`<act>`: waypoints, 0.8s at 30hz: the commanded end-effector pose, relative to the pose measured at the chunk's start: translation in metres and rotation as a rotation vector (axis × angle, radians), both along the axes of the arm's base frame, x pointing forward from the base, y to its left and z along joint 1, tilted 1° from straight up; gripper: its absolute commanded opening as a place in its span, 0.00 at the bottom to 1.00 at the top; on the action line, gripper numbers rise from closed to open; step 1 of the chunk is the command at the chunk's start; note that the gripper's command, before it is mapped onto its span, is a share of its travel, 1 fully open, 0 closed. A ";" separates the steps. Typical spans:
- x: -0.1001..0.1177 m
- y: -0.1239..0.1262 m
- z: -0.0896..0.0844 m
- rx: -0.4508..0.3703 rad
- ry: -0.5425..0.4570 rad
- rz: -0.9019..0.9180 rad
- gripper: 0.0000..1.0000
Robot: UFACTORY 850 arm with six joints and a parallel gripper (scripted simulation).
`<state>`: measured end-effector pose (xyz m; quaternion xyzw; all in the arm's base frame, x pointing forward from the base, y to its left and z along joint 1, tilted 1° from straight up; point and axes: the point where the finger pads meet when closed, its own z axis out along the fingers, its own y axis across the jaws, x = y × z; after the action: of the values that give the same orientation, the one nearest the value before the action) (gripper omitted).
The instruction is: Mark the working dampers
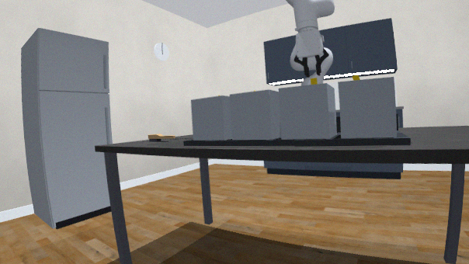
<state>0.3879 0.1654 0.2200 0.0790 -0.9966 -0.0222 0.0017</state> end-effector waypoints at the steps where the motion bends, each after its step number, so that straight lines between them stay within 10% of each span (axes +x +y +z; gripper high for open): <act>1: 0.001 0.001 -0.008 0.001 -0.002 0.000 0.39; 24: 0.000 0.003 -0.050 0.001 -0.002 0.000 0.39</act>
<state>0.3868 0.1676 0.1720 0.0789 -0.9966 -0.0221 0.0018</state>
